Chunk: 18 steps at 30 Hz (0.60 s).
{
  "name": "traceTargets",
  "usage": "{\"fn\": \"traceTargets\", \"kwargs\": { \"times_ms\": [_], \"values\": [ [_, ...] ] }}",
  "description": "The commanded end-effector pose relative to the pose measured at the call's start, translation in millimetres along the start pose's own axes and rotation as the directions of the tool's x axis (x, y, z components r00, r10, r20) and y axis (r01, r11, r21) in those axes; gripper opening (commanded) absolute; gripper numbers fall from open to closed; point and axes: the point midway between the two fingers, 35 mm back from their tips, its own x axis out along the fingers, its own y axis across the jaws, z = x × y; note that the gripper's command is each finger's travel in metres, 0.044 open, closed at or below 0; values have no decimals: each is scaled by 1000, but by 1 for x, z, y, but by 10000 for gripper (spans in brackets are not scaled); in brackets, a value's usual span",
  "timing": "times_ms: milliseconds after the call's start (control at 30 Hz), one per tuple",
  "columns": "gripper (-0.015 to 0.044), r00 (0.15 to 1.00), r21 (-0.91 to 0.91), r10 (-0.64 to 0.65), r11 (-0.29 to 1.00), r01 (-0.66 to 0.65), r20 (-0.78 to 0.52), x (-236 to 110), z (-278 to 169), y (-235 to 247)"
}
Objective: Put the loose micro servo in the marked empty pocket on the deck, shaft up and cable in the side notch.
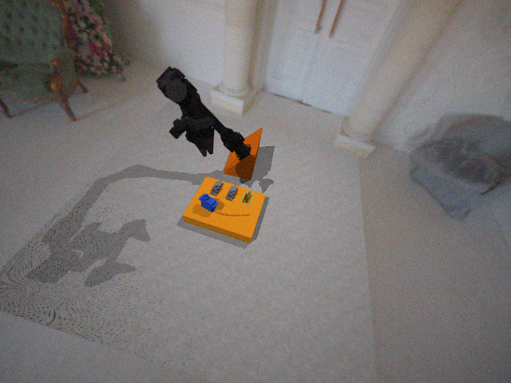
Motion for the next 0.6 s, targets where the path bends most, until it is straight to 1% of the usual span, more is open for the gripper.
{"fn": "traceTargets", "kwargs": {
  "times_ms": [0,267,567],
  "values": [
    [440,996,118,-88,989,86,16,21,3,-8],
    [440,967,326,-251,918,227,33,60,7,-28],
    [440,903,551,-426,767,330,51,100,9,-54]
  ]
}}
